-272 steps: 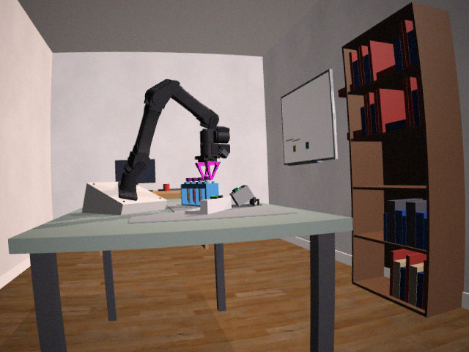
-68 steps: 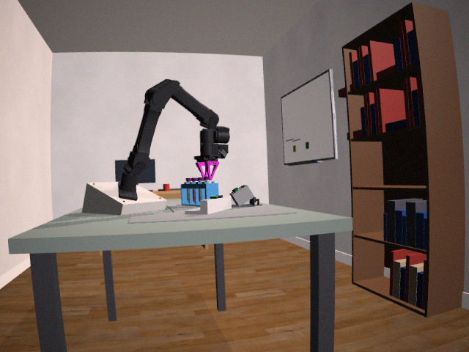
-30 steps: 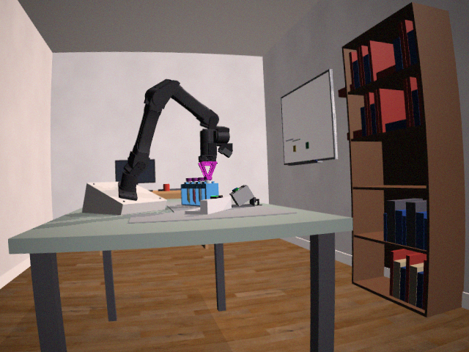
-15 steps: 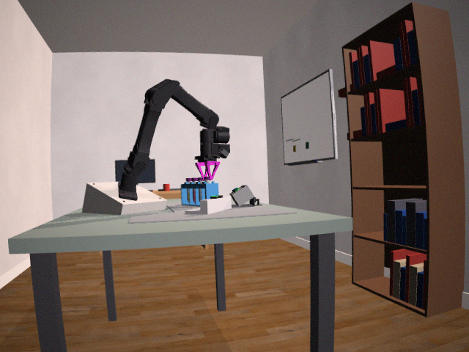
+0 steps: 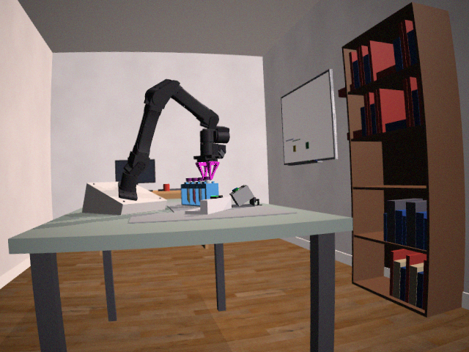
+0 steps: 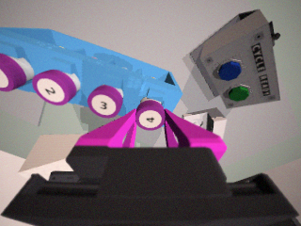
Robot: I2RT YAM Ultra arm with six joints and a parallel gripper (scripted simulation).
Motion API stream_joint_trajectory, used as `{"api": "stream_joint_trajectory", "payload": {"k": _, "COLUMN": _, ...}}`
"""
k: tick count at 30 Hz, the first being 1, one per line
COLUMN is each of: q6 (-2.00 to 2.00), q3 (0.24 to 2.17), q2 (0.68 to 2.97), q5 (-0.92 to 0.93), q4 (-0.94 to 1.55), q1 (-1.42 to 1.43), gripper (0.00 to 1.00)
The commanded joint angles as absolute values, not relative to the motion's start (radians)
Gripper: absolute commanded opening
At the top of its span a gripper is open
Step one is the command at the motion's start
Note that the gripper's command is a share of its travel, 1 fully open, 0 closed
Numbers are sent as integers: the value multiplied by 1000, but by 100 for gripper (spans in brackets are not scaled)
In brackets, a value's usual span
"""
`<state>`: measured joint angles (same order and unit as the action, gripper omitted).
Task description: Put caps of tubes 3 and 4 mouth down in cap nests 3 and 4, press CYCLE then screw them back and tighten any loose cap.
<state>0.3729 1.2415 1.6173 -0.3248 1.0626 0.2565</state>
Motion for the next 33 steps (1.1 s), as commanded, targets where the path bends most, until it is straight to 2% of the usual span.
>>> {"api": "stream_joint_trajectory", "payload": {"k": 1, "q6": 392, "q3": 1258, "q2": 1612, "q5": -324, "q4": 1062, "q1": 258, "gripper": 0}}
{"api": "stream_joint_trajectory", "payload": {"k": 12, "q6": 392, "q3": 1258, "q2": 1612, "q5": -324, "q4": 1062, "q1": 258, "gripper": 0}}
{"api": "stream_joint_trajectory", "payload": {"k": 33, "q6": -241, "q3": 1257, "q2": 1613, "q5": -324, "q4": 1061, "q1": 258, "gripper": 0}}
